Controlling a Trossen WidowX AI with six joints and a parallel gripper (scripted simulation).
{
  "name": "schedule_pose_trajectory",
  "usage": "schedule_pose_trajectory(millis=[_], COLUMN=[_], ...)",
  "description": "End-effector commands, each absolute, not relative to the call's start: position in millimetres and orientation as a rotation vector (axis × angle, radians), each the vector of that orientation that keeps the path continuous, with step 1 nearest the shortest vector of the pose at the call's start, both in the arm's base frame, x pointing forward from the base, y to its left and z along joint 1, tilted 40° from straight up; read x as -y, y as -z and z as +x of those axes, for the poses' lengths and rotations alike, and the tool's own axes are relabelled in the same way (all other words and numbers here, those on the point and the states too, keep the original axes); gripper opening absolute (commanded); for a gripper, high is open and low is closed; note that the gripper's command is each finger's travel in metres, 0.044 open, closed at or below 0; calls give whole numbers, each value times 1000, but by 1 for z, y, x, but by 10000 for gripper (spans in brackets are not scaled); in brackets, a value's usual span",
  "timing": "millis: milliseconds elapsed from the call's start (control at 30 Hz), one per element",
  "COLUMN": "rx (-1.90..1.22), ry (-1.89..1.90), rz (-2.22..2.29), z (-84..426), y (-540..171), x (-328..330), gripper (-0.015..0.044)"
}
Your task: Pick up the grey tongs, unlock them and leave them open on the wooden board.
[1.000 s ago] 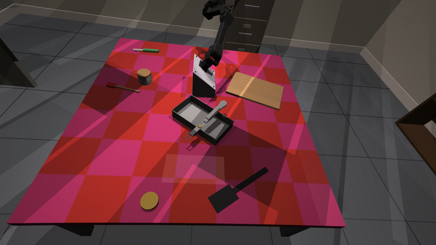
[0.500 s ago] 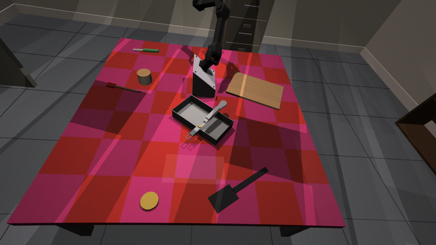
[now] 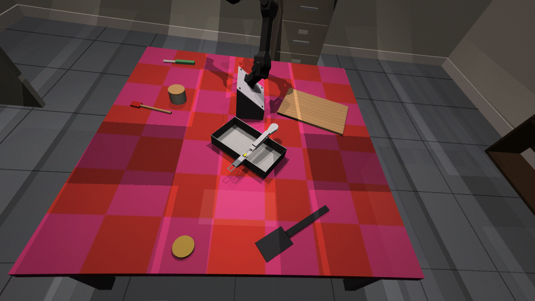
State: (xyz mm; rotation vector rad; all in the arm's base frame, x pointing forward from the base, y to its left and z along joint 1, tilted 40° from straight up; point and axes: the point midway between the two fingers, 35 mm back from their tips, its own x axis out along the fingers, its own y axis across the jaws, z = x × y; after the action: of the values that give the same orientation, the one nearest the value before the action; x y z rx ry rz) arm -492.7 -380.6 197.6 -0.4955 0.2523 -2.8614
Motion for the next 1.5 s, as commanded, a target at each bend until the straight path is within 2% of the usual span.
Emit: schedule_pose_trajectory(millis=[0, 233, 533, 800, 1133, 1467], rx=[-221, -214, -166, -157, -187, -258], ry=[2694, 2514, 2158, 1847, 1449, 1062], rz=[-414, -327, -136, 56, 282, 537], z=[-450, -393, -268, -140, 27, 184], y=[-186, -170, -137, -103, -66, -32], x=[435, 488, 566, 601, 595, 534], gripper=[260, 260, 260, 260, 260, 260])
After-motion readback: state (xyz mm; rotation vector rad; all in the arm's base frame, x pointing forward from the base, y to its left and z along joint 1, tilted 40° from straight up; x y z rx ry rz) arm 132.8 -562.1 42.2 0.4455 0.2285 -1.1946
